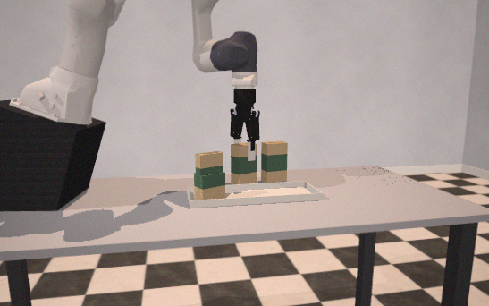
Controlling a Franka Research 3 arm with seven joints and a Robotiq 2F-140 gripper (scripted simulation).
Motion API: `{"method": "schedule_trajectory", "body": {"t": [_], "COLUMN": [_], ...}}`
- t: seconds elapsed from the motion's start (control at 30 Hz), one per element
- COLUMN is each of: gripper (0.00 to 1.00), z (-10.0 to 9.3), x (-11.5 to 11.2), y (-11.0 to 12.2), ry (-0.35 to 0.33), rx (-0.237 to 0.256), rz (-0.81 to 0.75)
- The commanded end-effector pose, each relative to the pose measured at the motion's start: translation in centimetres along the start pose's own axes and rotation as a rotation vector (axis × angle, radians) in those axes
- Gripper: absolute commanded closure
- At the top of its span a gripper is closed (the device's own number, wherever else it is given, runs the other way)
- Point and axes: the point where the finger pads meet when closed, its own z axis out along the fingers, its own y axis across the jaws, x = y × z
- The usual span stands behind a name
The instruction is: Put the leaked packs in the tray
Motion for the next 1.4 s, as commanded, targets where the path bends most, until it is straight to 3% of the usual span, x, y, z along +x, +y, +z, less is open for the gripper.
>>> {"method": "schedule_trajectory", "body": {"t": [0.0, 0.77, 0.8, 1.37], "gripper": [0.46, 0.46, 0.77, 0.77], "z": [-0.01, -0.01, -0.01, -0.01], "x": [-0.21, -0.21, -0.21, -0.21], "y": [0.05, 0.05, 0.05, 0.05], "ry": [-0.005, -0.005, -0.005, -0.005], "rx": [0.001, 0.001, 0.001, 0.001], "rz": [0.008, 0.008, 0.008, 0.008]}}
